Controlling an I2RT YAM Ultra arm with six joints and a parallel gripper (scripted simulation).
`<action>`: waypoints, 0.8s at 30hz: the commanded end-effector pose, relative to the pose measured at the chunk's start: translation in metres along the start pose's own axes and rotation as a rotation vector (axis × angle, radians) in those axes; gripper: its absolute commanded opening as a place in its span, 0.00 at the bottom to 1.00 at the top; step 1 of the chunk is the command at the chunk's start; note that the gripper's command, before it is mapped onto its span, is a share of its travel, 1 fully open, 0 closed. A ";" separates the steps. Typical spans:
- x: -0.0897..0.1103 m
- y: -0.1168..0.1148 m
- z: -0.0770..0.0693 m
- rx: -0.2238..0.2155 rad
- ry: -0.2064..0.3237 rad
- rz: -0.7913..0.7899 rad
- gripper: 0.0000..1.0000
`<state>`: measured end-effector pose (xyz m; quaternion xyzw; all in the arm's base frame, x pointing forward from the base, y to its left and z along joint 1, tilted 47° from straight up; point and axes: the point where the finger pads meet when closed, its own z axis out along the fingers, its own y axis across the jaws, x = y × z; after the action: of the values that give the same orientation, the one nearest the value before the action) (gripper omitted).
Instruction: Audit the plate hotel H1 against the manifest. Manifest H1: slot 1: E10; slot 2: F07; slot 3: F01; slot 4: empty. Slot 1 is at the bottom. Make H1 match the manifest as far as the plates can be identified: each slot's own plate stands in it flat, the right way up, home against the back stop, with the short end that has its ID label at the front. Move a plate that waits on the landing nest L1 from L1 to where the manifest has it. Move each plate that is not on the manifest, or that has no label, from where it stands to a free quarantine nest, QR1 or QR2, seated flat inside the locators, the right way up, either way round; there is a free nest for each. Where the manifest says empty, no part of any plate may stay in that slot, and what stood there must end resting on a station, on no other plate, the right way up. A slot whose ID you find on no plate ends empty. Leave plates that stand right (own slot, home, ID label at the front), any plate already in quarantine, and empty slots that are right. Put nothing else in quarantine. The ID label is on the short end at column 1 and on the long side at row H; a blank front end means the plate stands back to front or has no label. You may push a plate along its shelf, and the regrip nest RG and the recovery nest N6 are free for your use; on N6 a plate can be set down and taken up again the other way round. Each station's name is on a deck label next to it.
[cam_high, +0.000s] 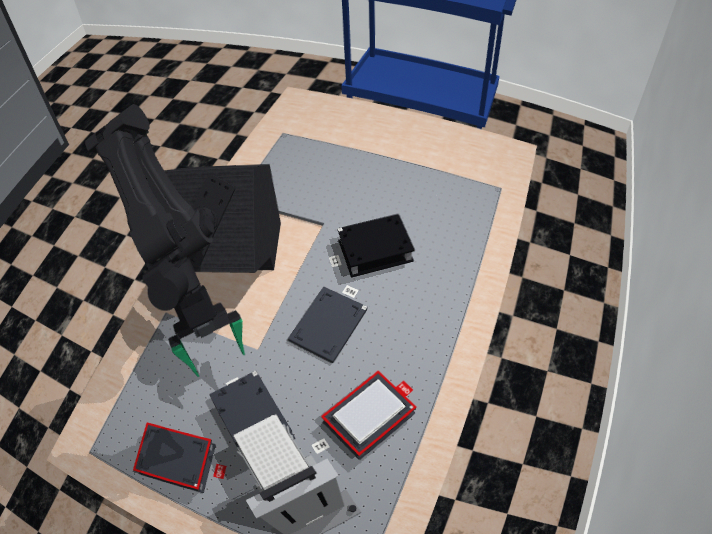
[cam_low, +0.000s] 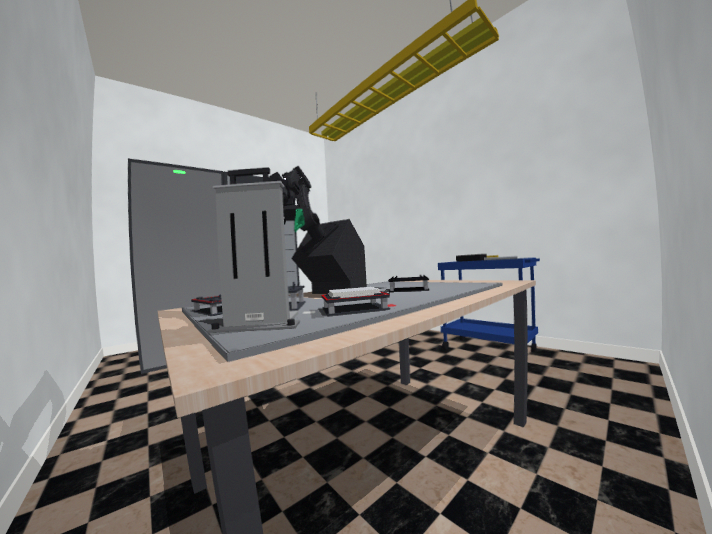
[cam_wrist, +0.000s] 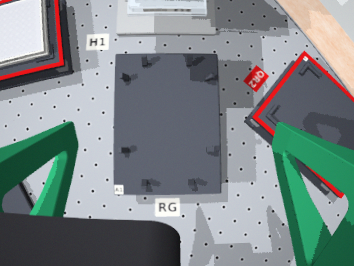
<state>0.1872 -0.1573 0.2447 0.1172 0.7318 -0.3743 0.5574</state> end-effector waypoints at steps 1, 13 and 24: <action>-0.028 -0.004 0.000 -0.022 -0.094 0.012 1.00; -0.033 0.001 0.002 -0.040 -0.102 0.013 1.00; -0.042 -0.001 0.010 -0.029 -0.098 0.015 1.00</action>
<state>0.2039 -0.1544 0.2584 0.0973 0.7261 -0.3605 0.5773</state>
